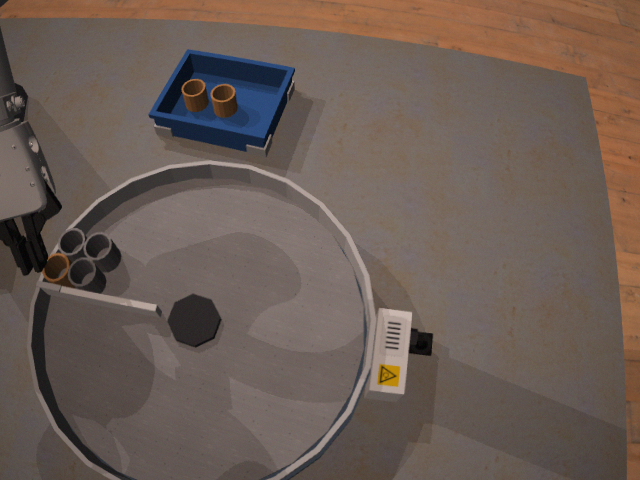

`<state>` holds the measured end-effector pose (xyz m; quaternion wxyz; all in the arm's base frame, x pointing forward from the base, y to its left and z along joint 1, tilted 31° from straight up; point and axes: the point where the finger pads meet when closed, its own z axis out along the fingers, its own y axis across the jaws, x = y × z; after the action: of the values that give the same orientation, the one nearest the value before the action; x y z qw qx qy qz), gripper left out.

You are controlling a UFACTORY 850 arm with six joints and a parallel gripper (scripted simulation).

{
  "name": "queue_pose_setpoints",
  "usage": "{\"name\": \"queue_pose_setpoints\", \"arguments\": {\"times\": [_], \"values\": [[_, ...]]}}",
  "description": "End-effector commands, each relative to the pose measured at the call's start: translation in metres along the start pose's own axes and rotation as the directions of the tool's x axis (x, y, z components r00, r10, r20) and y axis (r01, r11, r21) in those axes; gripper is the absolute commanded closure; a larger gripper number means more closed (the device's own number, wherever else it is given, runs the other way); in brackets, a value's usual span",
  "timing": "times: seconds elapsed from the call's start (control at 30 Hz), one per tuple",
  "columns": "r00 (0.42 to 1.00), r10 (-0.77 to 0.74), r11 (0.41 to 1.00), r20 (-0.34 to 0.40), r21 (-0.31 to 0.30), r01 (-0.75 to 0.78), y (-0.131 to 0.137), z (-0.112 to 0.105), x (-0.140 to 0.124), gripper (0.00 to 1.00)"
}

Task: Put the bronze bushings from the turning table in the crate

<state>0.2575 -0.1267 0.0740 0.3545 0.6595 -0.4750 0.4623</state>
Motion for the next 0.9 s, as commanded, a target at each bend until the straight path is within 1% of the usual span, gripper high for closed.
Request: {"name": "queue_pose_setpoints", "arguments": {"times": [0.0, 0.6, 0.87], "values": [[1.0, 0.0, 1.0, -0.001, 0.001, 0.0, 0.0, 0.007, -0.005, 0.9], [1.0, 0.0, 1.0, -0.001, 0.001, 0.0, 0.0, 0.01, -0.008, 0.9], [1.0, 0.0, 1.0, -0.001, 0.001, 0.0, 0.0, 0.018, -0.014, 0.9]]}}
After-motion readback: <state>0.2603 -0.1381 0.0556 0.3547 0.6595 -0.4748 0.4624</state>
